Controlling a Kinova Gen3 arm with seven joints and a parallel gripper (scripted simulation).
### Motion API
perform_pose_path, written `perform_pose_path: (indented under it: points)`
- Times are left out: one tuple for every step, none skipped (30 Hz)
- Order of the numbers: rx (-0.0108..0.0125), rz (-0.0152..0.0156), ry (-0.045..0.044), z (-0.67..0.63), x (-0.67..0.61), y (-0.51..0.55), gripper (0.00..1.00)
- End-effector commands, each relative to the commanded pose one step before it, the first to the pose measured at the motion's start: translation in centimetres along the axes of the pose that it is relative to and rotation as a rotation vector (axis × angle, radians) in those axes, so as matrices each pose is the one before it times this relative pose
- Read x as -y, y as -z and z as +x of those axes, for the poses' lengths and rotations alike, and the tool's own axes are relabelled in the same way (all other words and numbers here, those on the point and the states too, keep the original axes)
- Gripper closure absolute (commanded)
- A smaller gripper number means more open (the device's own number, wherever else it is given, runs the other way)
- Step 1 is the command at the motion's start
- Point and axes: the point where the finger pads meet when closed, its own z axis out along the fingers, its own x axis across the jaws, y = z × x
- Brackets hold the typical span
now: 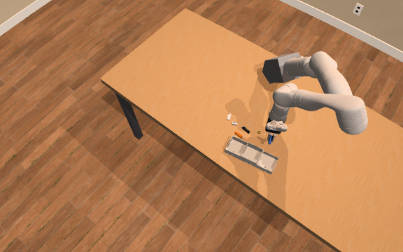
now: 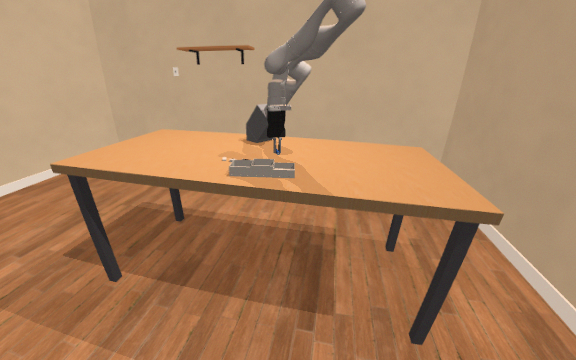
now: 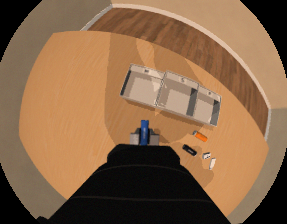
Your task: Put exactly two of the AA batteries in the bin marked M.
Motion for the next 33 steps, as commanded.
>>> perform_pose_path:
  points:
    - [-0.00549,0.00796,-0.00263,0.147,0.381,0.715,0.69]
    - [0.00197,0.00032,0.00098,-0.093,0.018,-0.026,0.69]
    - [0.00164,0.00001,0.00099,-0.074,0.018,-0.023,0.69]
    - [0.0,0.0,0.0,0.0,0.0,0.0,0.69]
    - [0.0,0.0,0.0,0.0,0.0,0.0,0.69]
    - [0.00076,0.00096,0.00255,-0.058,-0.009,-0.084,0.69]
    - [0.0,0.0,0.0,0.0,0.0,0.0,0.69]
    - [0.0,0.0,0.0,0.0,0.0,0.0,0.69]
    - [0.0,0.0,0.0,0.0,0.0,0.0,0.69]
    - [0.0,0.0,0.0,0.0,0.0,0.0,0.69]
    - [0.0,0.0,0.0,0.0,0.0,0.0,0.69]
    - [0.0,0.0,0.0,0.0,0.0,0.0,0.69]
    - [0.0,0.0,0.0,0.0,0.0,0.0,0.69]
    - [0.0,0.0,0.0,0.0,0.0,0.0,0.69]
    - [-0.00596,-0.00247,-0.0053,0.255,-0.115,0.539,0.69]
    - [-0.0009,-0.00019,0.00046,0.057,-0.009,0.289,0.69]
    - [0.00117,0.00089,-0.00005,-0.039,0.029,0.003,0.69]
    - [0.00142,0.00101,-0.00016,-0.051,0.023,-0.002,0.69]
    - [0.00138,0.00019,0.00093,-0.063,0.024,-0.016,0.69]
    - [0.00208,-0.00018,0.00134,-0.096,0.016,-0.033,0.69]
    - [0.0,0.0,0.0,0.0,0.0,0.0,0.69]
    - [0.0,0.0,0.0,0.0,0.0,0.0,0.69]
    - [-0.00116,-0.00402,0.005,-0.066,0.564,-0.096,0.69]
    - [0.00106,-0.00008,0.05074,-0.104,0.607,-0.018,0.69]
    - [0.00106,-0.00004,0.06675,-0.114,0.609,-0.019,0.69]
    - [0.0,0.0001,0.05018,0.008,0.601,-0.006,0.69]
    - [-0.00028,0.00011,0.04741,0.054,0.603,0.006,0.69]
    - [-0.00031,0.0001,0.03913,0.083,0.599,0.005,0.69]
    - [-0.00029,0.00006,0.04087,0.106,0.596,0.005,0.69]
    - [-0.00029,0.00008,0.04061,0.13,0.591,0.006,0.69]
    - [-0.00028,0.0001,0.04067,0.154,0.586,0.006,0.69]
    - [-0.00027,0.00012,0.04076,0.178,0.579,0.006,0.69]
    - [-0.00026,0.00013,0.04091,0.201,0.571,0.006,0.69]
